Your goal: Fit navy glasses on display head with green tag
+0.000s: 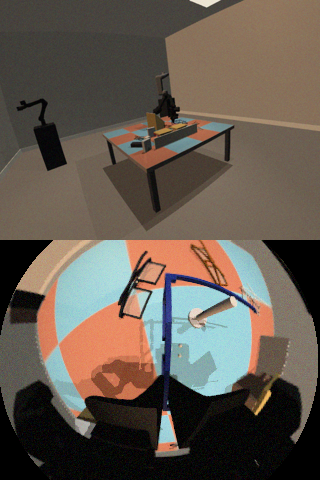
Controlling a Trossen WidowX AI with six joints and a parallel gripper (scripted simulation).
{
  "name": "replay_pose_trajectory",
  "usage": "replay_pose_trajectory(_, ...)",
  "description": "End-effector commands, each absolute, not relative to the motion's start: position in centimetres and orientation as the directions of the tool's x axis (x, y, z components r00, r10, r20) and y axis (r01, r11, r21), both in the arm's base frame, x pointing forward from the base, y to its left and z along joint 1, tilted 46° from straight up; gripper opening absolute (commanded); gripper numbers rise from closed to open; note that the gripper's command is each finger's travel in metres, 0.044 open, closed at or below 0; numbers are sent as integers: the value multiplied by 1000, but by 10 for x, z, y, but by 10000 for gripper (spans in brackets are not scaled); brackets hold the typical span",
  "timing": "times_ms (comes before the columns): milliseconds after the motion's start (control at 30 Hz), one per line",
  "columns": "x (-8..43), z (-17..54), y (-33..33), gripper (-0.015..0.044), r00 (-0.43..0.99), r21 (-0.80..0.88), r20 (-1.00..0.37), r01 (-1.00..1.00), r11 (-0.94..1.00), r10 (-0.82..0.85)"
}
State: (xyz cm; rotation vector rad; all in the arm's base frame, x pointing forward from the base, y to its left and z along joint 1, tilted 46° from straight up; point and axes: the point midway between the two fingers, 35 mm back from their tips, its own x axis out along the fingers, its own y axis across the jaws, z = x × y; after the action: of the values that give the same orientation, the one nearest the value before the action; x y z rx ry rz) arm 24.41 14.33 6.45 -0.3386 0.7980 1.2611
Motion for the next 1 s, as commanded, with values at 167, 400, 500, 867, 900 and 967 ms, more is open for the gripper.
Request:
replay_pose_trajectory(167,246,82,130,0,87,193,-699,-933,304,710)
replay_pose_trajectory(400,242,108,107,0,87,193,-698,-933,304,711)
replay_pose_trajectory(500,241,111,105,0,87,193,-698,-933,304,711)
replay_pose_trajectory(867,248,94,87,0,87,413,-704,-756,507,705)
replay_pose_trajectory(900,249,91,85,0,87,440,-705,-724,531,704)
replay_pose_trajectory(967,251,86,80,0,87,491,-706,-655,574,703)
